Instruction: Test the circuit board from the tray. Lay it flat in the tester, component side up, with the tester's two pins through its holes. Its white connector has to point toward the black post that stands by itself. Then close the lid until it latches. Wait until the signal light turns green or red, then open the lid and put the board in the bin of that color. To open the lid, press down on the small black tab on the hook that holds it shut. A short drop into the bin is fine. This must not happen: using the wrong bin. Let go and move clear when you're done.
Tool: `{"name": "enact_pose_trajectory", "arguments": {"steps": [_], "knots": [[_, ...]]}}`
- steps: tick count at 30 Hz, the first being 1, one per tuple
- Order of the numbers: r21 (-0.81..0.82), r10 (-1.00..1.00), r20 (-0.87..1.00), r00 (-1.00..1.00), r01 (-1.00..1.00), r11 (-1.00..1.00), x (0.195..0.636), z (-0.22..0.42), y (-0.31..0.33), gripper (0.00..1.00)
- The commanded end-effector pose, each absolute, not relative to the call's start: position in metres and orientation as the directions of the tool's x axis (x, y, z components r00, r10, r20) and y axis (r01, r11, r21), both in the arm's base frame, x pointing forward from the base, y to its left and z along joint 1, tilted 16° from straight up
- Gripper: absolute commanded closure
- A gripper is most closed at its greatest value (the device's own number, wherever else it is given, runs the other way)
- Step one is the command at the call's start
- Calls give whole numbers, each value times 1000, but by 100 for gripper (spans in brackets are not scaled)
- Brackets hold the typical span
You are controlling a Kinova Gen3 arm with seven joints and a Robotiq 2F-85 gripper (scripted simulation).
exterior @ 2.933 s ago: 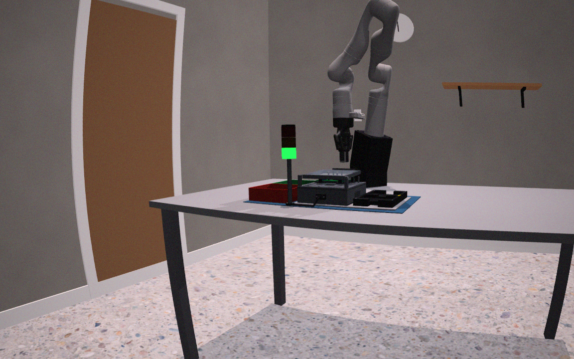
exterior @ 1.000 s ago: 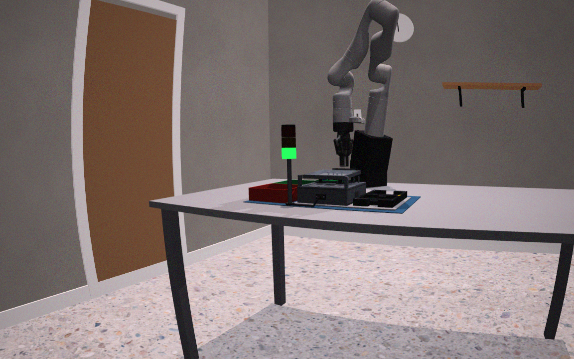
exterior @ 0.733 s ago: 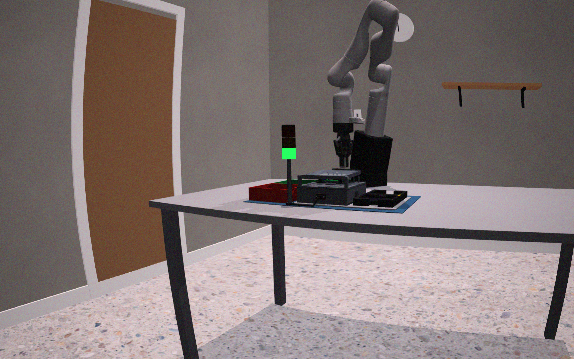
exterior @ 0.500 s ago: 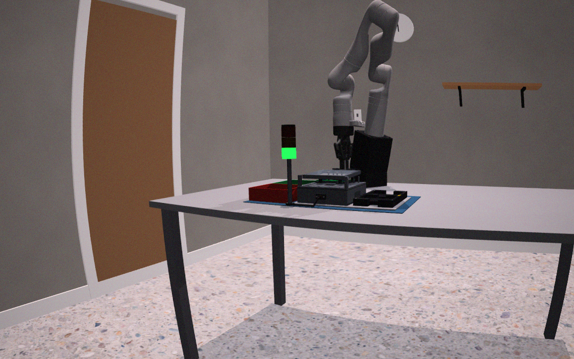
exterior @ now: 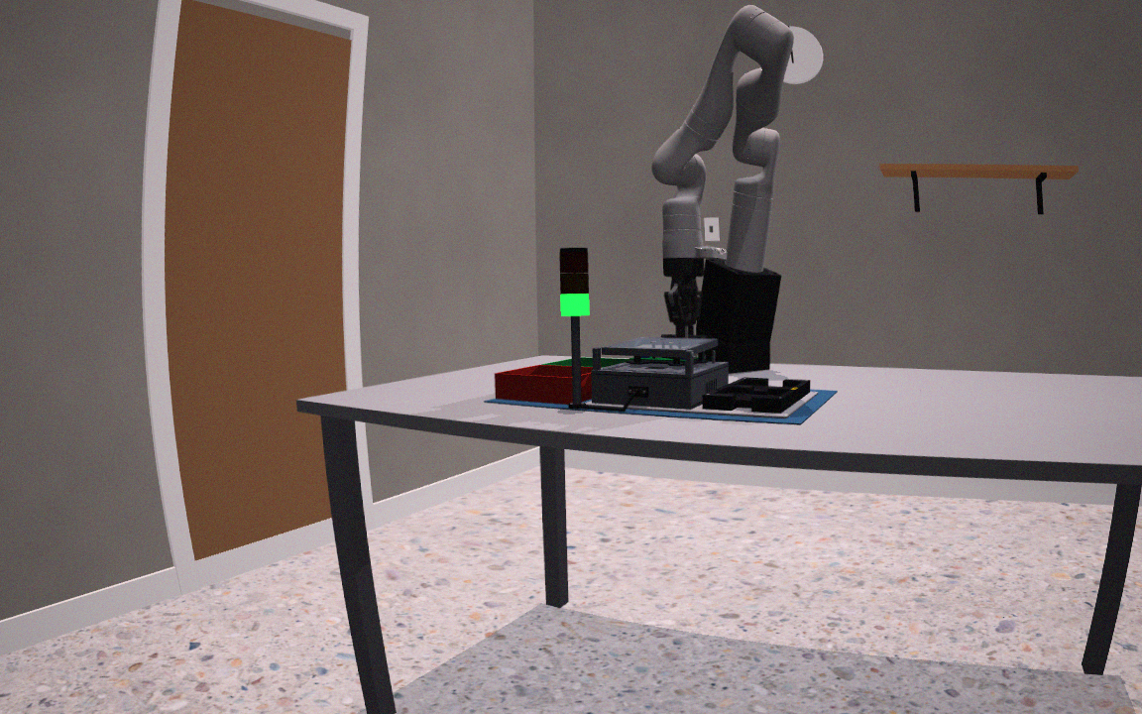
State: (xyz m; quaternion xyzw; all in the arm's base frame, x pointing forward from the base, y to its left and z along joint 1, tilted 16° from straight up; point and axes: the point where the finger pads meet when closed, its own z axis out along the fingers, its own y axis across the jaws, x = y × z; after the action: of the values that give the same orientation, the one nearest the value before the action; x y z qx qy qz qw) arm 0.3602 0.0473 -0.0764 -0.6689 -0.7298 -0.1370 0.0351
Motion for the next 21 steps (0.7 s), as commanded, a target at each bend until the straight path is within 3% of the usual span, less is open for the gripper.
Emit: {"name": "enact_pose_trajectory", "arguments": {"steps": [1, 12, 13, 21], "knots": [[153, 967, 234, -102, 986, 67, 360, -76, 47, 74], [153, 967, 234, -102, 986, 67, 360, -76, 47, 74], [153, 967, 234, -102, 986, 67, 360, -76, 47, 100], [153, 967, 234, -102, 986, 67, 360, -76, 47, 100]]}}
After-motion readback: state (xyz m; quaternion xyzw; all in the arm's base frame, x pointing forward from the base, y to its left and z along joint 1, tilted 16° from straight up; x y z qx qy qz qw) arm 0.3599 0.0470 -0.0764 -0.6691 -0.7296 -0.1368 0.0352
